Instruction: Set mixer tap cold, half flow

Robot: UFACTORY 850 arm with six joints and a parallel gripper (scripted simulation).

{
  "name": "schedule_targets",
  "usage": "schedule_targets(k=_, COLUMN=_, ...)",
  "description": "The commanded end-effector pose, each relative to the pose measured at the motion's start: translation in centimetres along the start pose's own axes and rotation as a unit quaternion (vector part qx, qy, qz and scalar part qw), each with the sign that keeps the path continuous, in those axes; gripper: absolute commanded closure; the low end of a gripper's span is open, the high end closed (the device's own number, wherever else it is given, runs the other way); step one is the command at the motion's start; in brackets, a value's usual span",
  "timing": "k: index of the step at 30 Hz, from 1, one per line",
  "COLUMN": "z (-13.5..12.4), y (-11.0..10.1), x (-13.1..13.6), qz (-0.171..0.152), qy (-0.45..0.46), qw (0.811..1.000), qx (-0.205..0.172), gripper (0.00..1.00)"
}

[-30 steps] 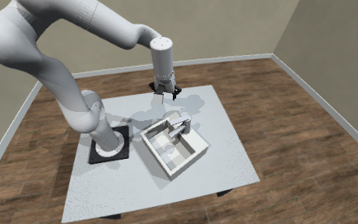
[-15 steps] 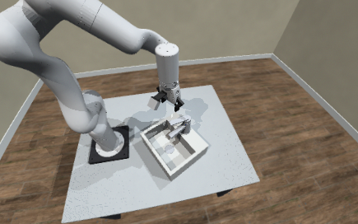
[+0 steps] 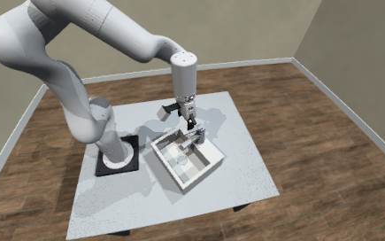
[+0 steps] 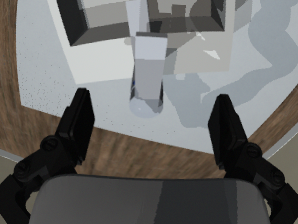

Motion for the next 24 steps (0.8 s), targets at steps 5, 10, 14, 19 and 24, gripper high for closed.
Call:
schedule_targets(k=5, z=-0.08, y=-0.07, x=-0.25, qz=0.003, qy=0.01, qw=1.0, qx=0.0, gripper=1.0)
schedule_targets(k=10, z=-0.08, y=-0.07, x=-0.25, qz=0.003, qy=0.01, qw=1.0, qx=0.0, gripper=1.0)
schedule_targets(k=14, z=-0.08, y=-0.07, x=-0.25, qz=0.003, qy=0.01, qw=1.0, qx=0.0, gripper=1.0)
schedule_targets(k=19, z=-0.08, y=-0.07, x=-0.25, qz=0.003, qy=0.01, qw=1.0, qx=0.0, gripper=1.0)
schedule_targets(k=24, z=-0.08, y=-0.07, x=-0.25, qz=0.003, qy=0.01, qw=1.0, qx=0.0, gripper=1.0)
Point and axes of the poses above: the point where the finger pads meet when closed, its own y axis out along the fingers, its own x axis across the jaws, z = x × y, the point moved 4 cm from there along -y, back along the fingers, and after that the axes turned 15 degrees about y, right-handed, at the moved point
